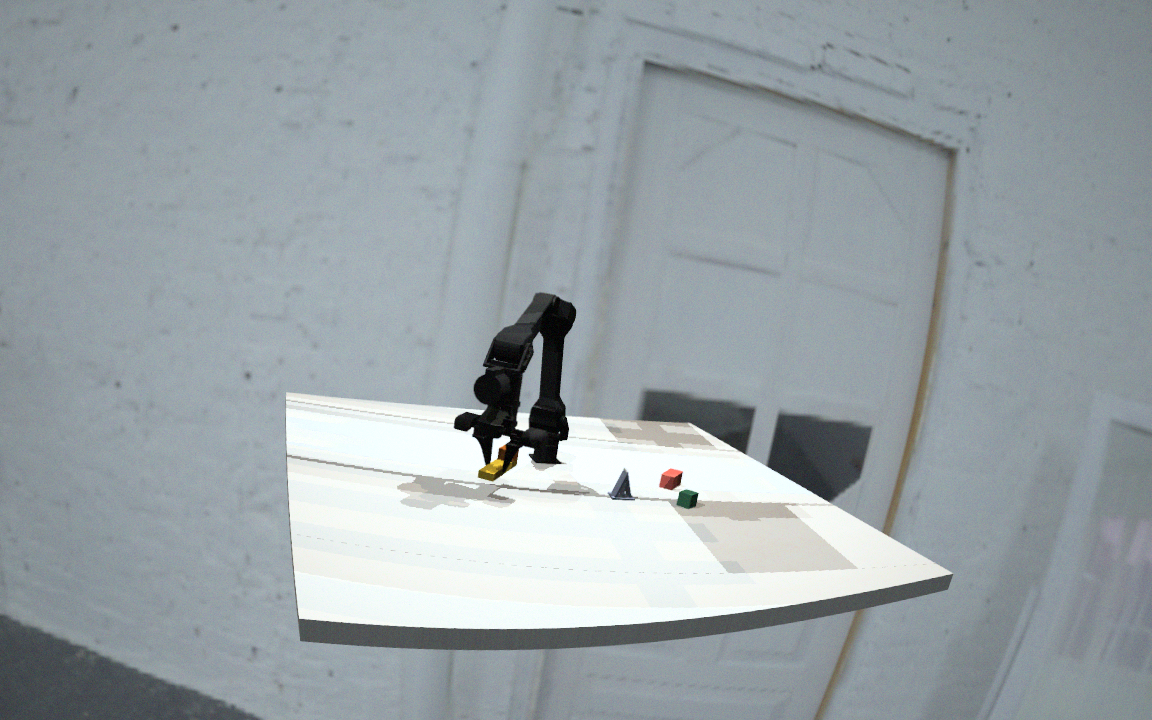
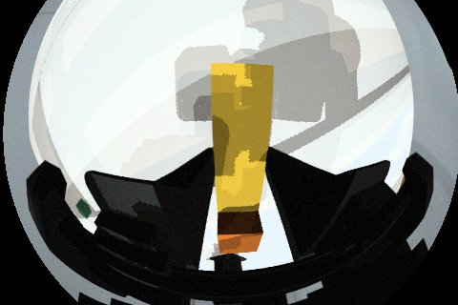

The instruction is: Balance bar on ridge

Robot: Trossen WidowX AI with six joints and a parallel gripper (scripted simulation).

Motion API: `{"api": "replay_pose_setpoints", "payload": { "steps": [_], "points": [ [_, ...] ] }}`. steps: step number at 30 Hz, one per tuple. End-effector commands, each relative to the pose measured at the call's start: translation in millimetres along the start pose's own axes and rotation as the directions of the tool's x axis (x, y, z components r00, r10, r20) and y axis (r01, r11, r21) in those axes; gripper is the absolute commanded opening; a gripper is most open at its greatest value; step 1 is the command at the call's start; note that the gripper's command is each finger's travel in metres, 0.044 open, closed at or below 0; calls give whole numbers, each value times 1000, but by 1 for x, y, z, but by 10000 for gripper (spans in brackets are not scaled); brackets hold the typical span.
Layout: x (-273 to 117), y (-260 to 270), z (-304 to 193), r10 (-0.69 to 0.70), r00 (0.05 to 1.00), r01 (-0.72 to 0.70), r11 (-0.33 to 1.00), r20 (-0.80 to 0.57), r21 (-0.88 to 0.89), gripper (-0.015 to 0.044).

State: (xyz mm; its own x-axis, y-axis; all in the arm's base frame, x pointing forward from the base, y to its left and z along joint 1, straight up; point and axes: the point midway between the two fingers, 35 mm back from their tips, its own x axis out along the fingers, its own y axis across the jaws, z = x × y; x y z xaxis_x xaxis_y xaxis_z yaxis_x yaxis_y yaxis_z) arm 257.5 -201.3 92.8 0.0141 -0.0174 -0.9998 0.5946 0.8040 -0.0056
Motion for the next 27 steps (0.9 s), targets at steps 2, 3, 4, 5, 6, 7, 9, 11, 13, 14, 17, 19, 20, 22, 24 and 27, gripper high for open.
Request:
{"api": "replay_pose_setpoints", "payload": {
  "steps": [2, 3, 4, 5, 6, 7, 9, 11, 13, 14, 17, 19, 20, 22, 24, 27],
  "points": [
    [-13, 0, 0, 3, 1000, -3, 1000, 5, 3, 0],
    [-16, 0, 0, 3, 1000, -3, 1000, 5, 3, 0],
    [-18, 0, 0, 3, 1000, -3, 1000, 5, 3, 0],
    [-21, 0, 0, 3, 1000, -3, 1000, 5, 3, 0],
    [-23, 0, 0, 3, 1000, -3, 1000, 5, 3, 0],
    [-26, 0, 0, 3, 1000, -3, 1000, 5, 3, 0],
    [-31, 0, 0, 3, 1000, -3, 1000, 5, 3, 0],
    [-36, 0, -1, 4, 1000, -4, 1000, 5, 4, 0],
    [-42, 0, -1, 4, 1000, -4, 1000, 5, 4, 0],
    [-44, 0, -2, 4, 1000, -4, 1000, 5, 4, 0],
    [-52, 0, -3, 4, 1000, -4, 1000, 5, 4, 0],
    [-57, 0, -4, 4, 1000, -4, 1000, 5, 4, 0],
    [-60, 0, -4, 5, 1000, -5, 1000, 5, 5, 0],
    [-65, 1, -5, 5, 1000, -5, 1000, 4, 5, 0],
    [-67, 1, -6, 5, 1000, -5, 1000, 4, 7, 0],
    [-68, 11, -6, 6, 1000, -6, 999, 4, 41, 0]
  ]
}}
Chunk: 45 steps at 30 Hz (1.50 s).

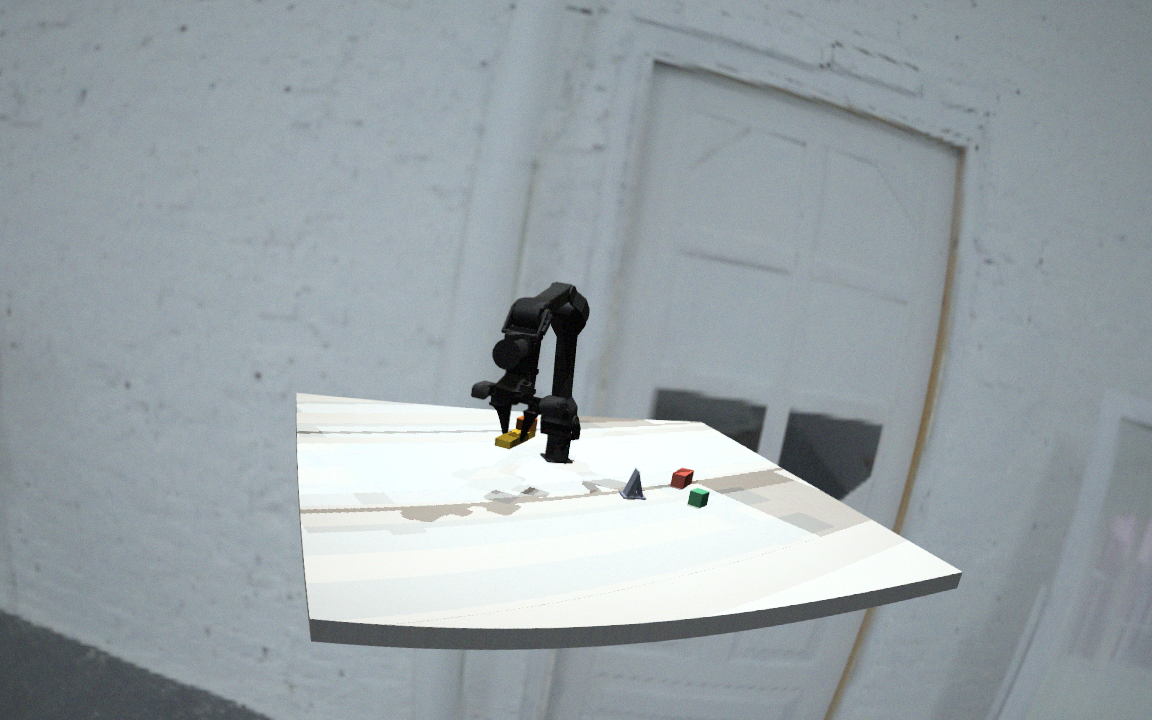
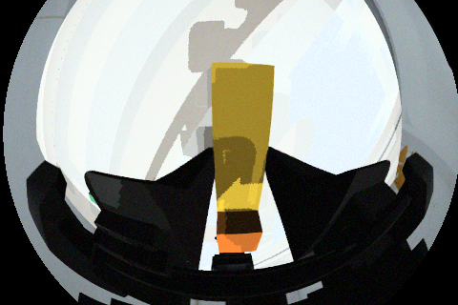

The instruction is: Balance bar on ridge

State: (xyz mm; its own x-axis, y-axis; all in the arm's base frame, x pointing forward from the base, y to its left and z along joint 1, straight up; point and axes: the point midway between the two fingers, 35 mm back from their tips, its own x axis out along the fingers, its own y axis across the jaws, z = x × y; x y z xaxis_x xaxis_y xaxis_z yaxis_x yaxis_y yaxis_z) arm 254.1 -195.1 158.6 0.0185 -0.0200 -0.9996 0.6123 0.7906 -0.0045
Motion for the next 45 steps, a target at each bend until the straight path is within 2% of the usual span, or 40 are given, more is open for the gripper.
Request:
{"api": "replay_pose_setpoints", "payload": {
  "steps": [1, 23, 45],
  "points": [
    [-2, 12, -2, 5, 1000, -5, 999, -1, 34, 0],
    [-4, 96, -27, 12, 1000, -11, 936, -3, 352, 0],
    [-6, 165, -77, 18, 1000, -9, 766, -7, 642, 0]
  ]
}}
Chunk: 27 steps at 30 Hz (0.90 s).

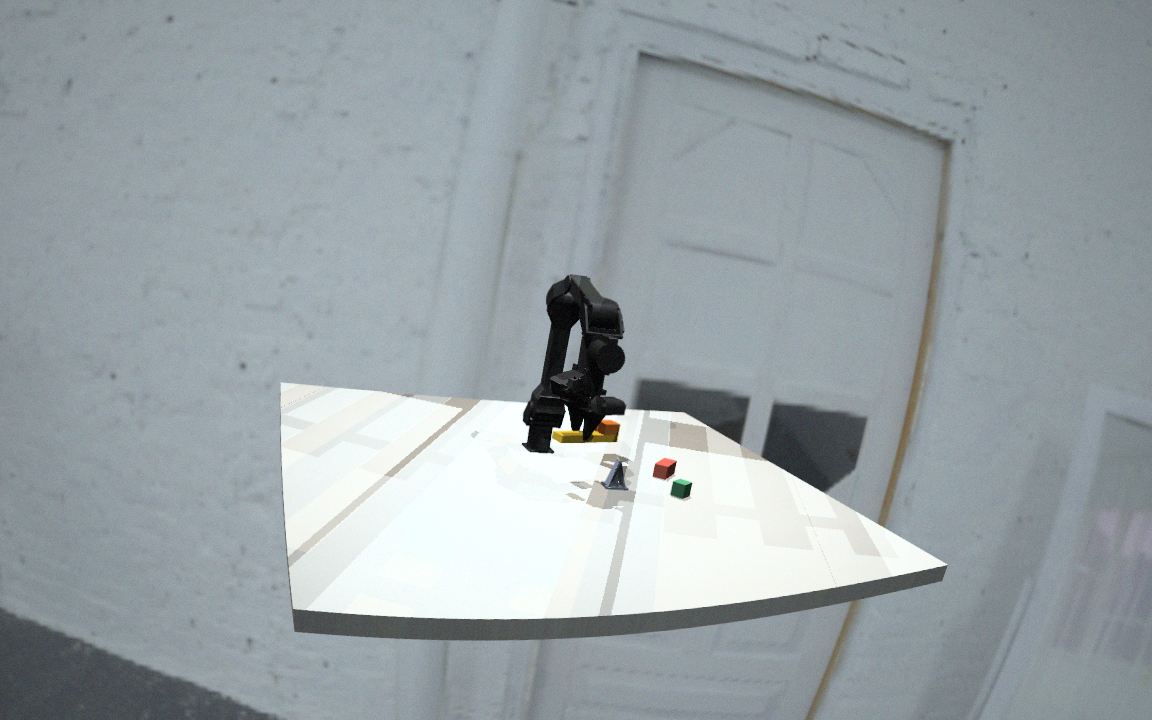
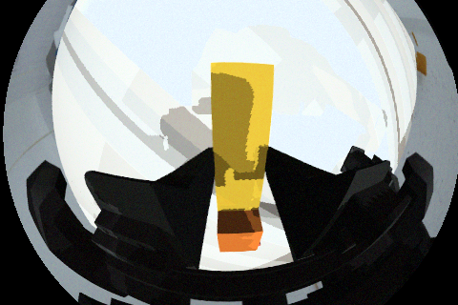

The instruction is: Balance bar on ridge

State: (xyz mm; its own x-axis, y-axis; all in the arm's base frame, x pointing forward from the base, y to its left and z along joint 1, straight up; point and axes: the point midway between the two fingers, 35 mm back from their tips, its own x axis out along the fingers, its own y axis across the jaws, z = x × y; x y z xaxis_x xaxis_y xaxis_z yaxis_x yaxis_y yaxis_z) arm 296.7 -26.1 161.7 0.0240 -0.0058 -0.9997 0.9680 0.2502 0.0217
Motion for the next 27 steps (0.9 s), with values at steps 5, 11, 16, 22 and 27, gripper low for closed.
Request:
{"api": "replay_pose_setpoints", "payload": {
  "steps": [5, 11, 16, 22, 27],
  "points": [
    [-1, 1, -29, 1, 1000, -1, 993, -6, 115, 0],
    [-1, 0, -52, 1, 1000, 0, 978, -8, 207, 0],
    [-1, -4, -70, 1, 1000, 2, 960, -9, 282, 0],
    [-2, -12, -91, 0, 1000, 4, 932, -11, 364, 0],
    [0, -14, -94, 0, 1000, 4, 927, -11, 374, 0]
  ]
}}
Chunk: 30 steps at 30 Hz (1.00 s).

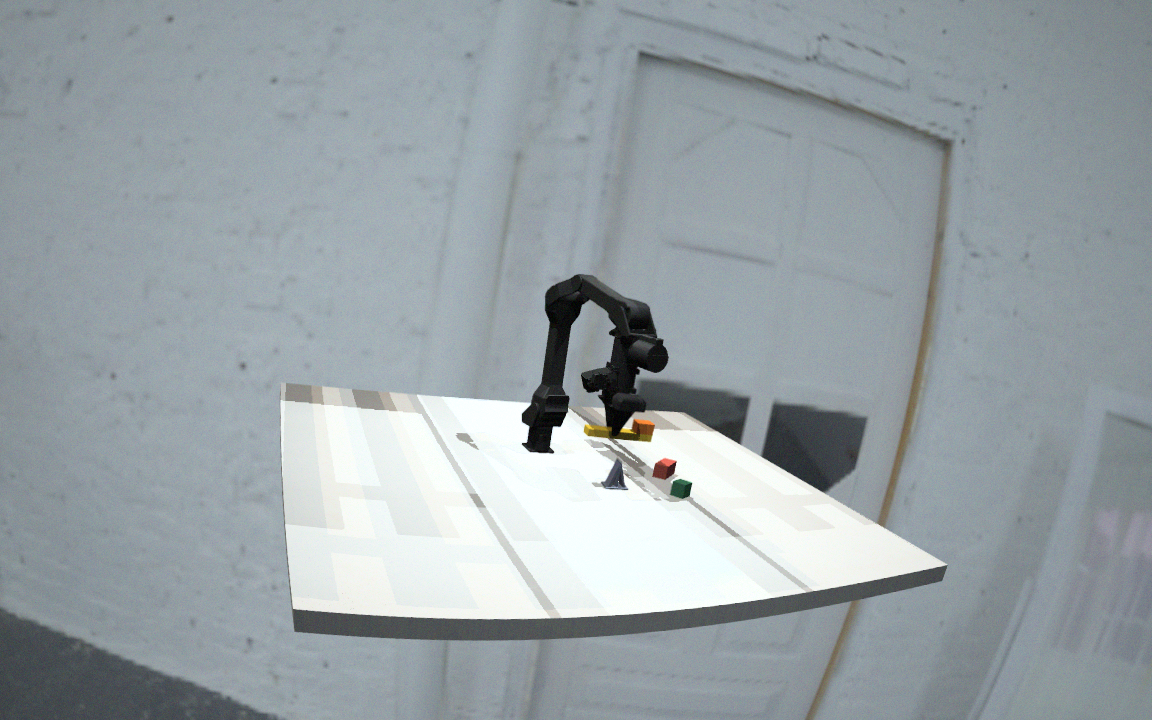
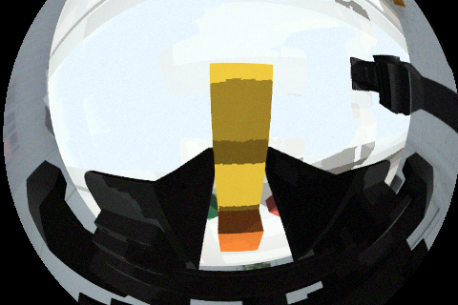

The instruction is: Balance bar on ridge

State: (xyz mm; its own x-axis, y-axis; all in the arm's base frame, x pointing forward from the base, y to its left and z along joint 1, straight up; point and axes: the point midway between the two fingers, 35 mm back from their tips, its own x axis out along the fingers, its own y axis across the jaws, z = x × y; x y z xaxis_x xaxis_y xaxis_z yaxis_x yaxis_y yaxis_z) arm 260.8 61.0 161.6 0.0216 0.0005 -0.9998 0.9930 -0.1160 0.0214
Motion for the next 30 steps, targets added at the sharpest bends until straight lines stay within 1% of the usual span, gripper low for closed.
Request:
{"api": "replay_pose_setpoints", "payload": {
  "steps": [1, 25, 30],
  "points": [
    [2, -2, -1, -1, 1000, 1, 1000, -4, 15, 0],
    [41, -3, -1, -1, 1000, 1, 1000, -4, 16, 0],
    [43, -4, -1, -1, 1000, 1, 1000, -4, 16, 0]
  ]
}}
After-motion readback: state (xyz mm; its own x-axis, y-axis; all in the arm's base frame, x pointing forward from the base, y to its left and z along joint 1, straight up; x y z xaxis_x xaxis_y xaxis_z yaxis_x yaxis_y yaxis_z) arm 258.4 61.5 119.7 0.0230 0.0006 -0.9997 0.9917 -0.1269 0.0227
